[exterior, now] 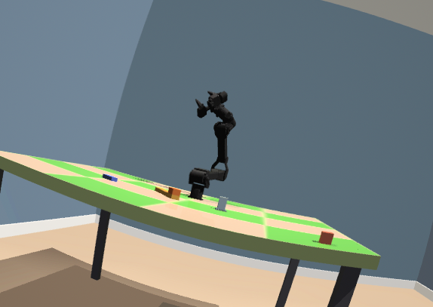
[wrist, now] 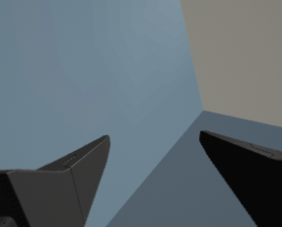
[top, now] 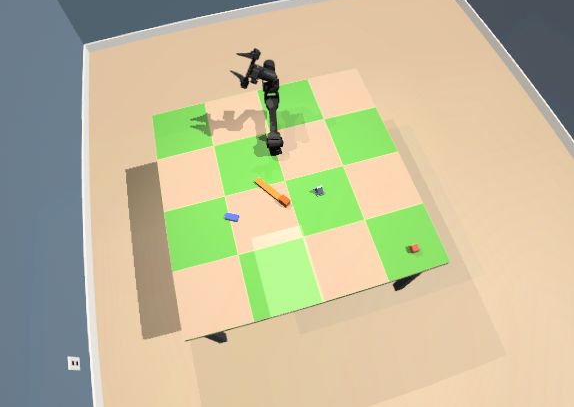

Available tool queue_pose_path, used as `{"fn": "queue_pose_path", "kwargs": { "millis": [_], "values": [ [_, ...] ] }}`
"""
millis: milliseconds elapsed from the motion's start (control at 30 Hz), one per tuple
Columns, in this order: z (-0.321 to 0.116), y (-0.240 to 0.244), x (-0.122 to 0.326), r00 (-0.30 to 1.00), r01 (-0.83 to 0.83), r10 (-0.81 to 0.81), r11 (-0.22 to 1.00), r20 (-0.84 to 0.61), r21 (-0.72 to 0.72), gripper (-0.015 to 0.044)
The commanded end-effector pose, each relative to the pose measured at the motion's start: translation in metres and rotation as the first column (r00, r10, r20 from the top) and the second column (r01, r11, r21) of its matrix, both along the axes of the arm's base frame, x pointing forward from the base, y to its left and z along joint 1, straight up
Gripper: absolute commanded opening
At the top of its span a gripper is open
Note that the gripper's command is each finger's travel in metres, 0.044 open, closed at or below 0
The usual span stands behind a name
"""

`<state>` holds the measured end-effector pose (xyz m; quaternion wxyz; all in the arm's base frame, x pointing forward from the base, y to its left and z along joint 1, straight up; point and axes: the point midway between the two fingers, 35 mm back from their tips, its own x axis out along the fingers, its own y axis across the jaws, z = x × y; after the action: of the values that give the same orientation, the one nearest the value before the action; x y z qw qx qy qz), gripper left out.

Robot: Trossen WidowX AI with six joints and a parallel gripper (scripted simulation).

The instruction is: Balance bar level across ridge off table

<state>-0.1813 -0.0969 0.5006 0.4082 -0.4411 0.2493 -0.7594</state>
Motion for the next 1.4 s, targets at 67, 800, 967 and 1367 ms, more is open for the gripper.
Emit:
{"fn": "queue_pose_path", "kwargs": {
  "millis": [67, 800, 967, 1367],
  "values": [
    [0.004, 0.0, 0.006, 1.0, -0.018, 0.018, 1.0, 0.007, -0.015, 0.0321],
    [0.045, -0.011, 0.113, 0.932, -0.341, 0.357, 0.924, 0.071, -0.171, 0.0315],
    [0.049, -0.013, 0.139, 0.893, -0.422, 0.442, 0.887, 0.085, -0.184, 0.0315],
    [0.049, -0.022, 0.203, 0.764, -0.607, 0.631, 0.774, 0.137, -0.18, 0.0315]
  ]
}}
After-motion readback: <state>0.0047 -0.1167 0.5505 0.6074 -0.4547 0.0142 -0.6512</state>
